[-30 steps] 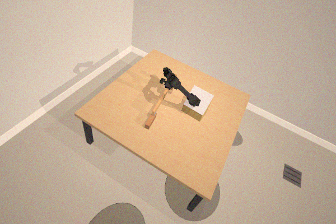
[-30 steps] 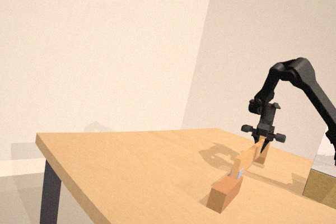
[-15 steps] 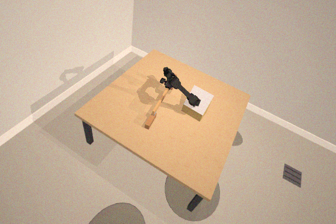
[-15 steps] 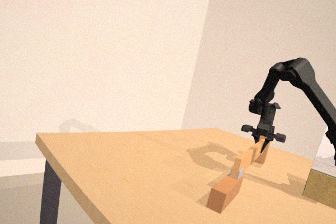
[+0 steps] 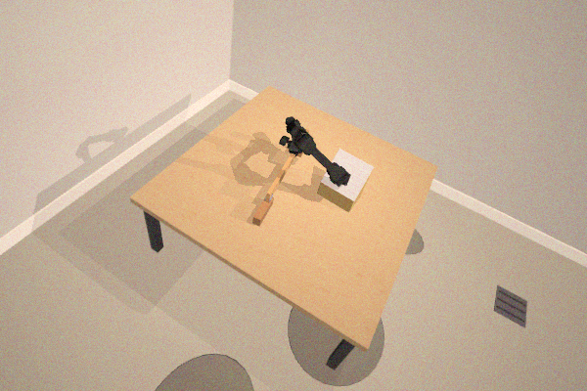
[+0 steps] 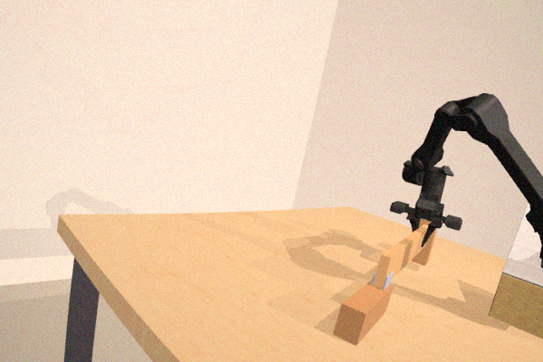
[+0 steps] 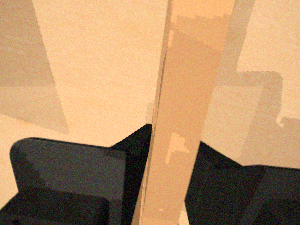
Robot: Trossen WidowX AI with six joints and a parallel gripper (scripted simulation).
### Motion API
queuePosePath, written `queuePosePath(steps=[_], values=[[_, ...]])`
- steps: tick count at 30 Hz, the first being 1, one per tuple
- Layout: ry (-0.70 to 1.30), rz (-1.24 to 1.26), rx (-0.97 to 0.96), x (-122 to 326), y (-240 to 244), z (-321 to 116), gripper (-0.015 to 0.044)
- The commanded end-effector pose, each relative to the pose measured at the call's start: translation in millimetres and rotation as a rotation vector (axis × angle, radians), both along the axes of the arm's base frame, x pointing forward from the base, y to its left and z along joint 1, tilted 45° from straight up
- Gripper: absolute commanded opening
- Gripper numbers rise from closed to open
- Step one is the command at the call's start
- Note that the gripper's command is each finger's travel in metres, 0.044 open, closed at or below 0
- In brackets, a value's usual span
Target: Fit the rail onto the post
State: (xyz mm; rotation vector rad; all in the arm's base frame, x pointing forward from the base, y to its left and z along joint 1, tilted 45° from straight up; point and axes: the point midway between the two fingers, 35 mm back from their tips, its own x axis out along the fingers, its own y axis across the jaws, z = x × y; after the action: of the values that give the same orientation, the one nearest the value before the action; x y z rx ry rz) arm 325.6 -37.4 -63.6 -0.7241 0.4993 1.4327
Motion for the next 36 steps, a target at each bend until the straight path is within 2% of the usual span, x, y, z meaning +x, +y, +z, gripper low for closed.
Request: queuePosePath(steps=[1, 16, 22, 27, 36], values=[[0.0, 0.0, 0.0, 0.1, 0.1, 0.0, 0.0053], [0.0, 0.0, 0.0, 0.1, 0.1, 0.0, 0.044], [-0.001, -0.001, -0.001, -0.2, 0.0, 2.4, 0.044], [-0.008, -0.009, -0.006, -7.0, 0.8, 41.8, 0.044], [-0.008, -0.009, -0.006, -7.0, 0.8, 41.8, 0.044]])
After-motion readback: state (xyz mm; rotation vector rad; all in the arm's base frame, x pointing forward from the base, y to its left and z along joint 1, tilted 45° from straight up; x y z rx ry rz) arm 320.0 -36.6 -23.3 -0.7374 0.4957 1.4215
